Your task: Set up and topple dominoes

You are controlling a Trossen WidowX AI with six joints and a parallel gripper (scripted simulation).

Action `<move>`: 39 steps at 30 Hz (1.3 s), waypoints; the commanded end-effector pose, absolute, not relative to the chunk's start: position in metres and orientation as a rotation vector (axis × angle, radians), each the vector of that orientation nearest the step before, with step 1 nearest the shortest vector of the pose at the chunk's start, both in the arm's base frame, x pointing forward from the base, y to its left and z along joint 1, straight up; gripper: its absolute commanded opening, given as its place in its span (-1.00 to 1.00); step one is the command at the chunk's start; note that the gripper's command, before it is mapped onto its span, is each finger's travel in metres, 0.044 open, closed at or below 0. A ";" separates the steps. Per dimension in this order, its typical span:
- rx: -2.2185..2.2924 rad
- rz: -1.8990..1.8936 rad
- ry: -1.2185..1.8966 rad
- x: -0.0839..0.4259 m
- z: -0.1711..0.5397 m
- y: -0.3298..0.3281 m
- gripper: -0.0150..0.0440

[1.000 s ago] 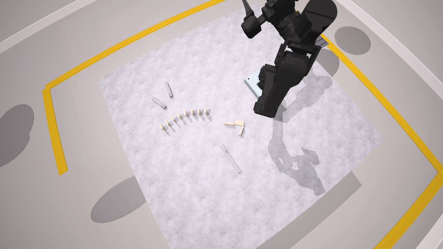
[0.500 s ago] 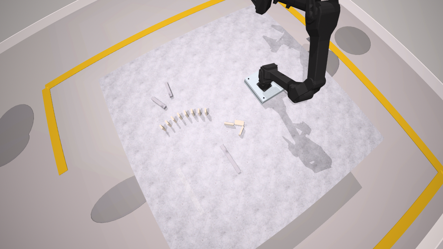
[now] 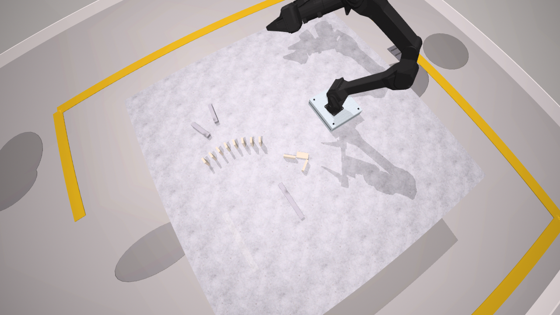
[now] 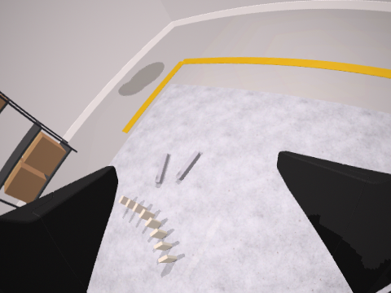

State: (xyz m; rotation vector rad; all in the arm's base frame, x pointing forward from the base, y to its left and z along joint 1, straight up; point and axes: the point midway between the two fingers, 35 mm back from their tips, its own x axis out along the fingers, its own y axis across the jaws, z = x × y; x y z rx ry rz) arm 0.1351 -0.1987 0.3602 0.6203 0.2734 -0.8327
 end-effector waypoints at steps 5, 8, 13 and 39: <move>0.845 -0.664 0.554 0.210 0.283 -0.175 1.00; 0.892 -0.618 0.681 0.235 0.254 -0.153 1.00; 0.937 -0.577 0.901 0.267 0.205 -0.106 1.00; 0.671 -0.652 1.449 0.264 0.034 0.063 1.00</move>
